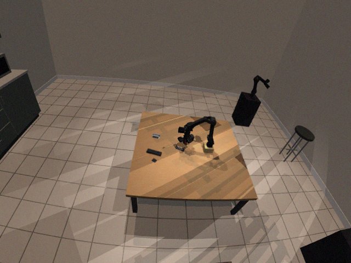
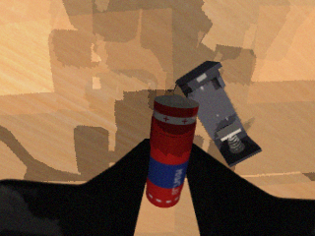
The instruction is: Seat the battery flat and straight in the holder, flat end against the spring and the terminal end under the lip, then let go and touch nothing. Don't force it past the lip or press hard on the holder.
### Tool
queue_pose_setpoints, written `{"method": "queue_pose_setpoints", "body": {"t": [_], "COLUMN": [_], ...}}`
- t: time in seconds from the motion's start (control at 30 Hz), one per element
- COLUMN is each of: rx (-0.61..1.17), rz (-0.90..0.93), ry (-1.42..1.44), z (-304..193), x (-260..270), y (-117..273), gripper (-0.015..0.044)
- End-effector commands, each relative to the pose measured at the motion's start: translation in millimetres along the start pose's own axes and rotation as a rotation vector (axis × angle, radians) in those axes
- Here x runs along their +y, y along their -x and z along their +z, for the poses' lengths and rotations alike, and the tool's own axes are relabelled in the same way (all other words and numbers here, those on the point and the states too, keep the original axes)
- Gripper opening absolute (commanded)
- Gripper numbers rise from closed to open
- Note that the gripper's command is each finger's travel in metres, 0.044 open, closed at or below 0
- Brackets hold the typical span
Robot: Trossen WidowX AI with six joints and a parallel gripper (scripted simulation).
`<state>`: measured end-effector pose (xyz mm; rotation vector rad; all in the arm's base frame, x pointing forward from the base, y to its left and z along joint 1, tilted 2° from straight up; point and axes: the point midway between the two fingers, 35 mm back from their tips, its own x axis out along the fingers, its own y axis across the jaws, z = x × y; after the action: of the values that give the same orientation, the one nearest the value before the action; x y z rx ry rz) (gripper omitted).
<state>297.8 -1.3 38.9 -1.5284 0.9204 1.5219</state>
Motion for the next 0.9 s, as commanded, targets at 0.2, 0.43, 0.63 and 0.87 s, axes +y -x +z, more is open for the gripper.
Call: {"method": "queue_pose_setpoints", "body": {"t": [0.2, 0.43, 0.63, 0.87], "rx": [0.003, 0.004, -0.020, -0.130], "rz": [-0.006, -0.005, 0.003, 0.046], "ry": [0.568, 0.708, 0.705, 0.703], "z": [6.6, 9.0, 9.1, 11.5], "x": [-42.7, -53.0, -51.8, -49.9], "y": [9.2, 10.7, 6.9, -11.3], "gripper": [0.0083, 0.0083, 0.0083, 0.0083]}}
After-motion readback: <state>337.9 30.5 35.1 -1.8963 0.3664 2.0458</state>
